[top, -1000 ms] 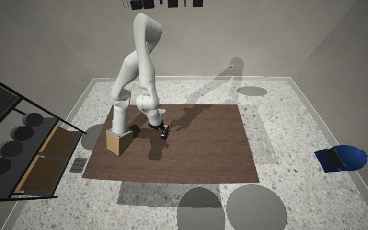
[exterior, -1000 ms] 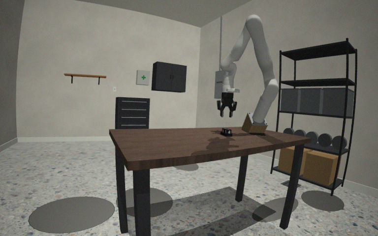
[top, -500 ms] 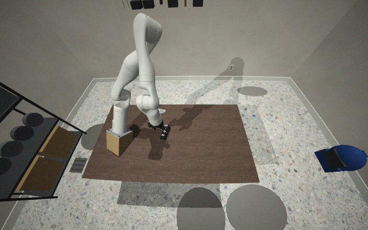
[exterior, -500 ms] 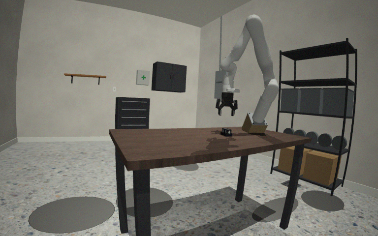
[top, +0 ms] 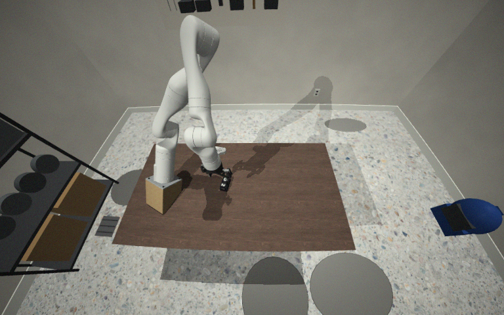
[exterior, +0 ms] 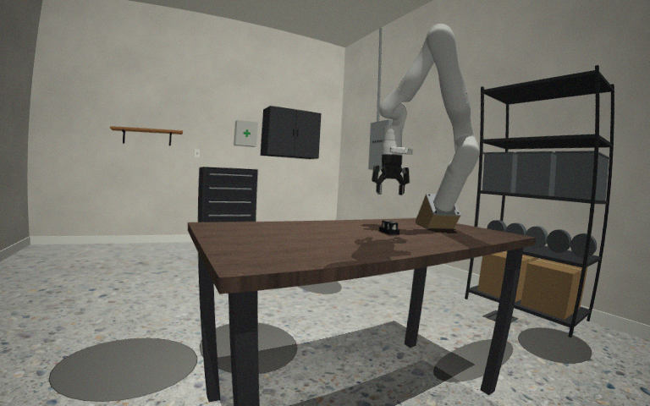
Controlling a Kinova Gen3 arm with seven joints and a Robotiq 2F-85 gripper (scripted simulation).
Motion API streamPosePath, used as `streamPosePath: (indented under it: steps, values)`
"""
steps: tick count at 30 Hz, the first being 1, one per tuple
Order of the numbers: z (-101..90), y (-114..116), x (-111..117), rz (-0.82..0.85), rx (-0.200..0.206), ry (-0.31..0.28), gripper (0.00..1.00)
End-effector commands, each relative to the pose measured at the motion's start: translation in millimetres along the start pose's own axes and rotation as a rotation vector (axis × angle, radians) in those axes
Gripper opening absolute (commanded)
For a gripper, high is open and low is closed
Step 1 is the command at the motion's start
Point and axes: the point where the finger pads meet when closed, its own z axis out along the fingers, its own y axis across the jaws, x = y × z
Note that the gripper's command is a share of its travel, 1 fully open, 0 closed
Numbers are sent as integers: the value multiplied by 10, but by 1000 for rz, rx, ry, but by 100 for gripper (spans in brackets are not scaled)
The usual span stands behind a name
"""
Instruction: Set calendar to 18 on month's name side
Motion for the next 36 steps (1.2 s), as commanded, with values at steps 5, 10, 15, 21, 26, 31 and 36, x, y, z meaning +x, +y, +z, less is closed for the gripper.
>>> streamPosePath:
  steps: [5,10,15,21,26,31,36]
  values:
    - [-270,33,-4,-4,-11,-6,100]
    - [-458,31,-3,-4,-11,-6,100]
    - [-542,30,-3,-4,-11,-6,100]
    - [-548,30,-3,-4,-11,-6,100]
    - [-548,30,-3,-4,-11,-6,100]
    - [-548,30,-3,-4,-11,-6,100]
    - [-548,30,-3,-4,-11,-6,100]
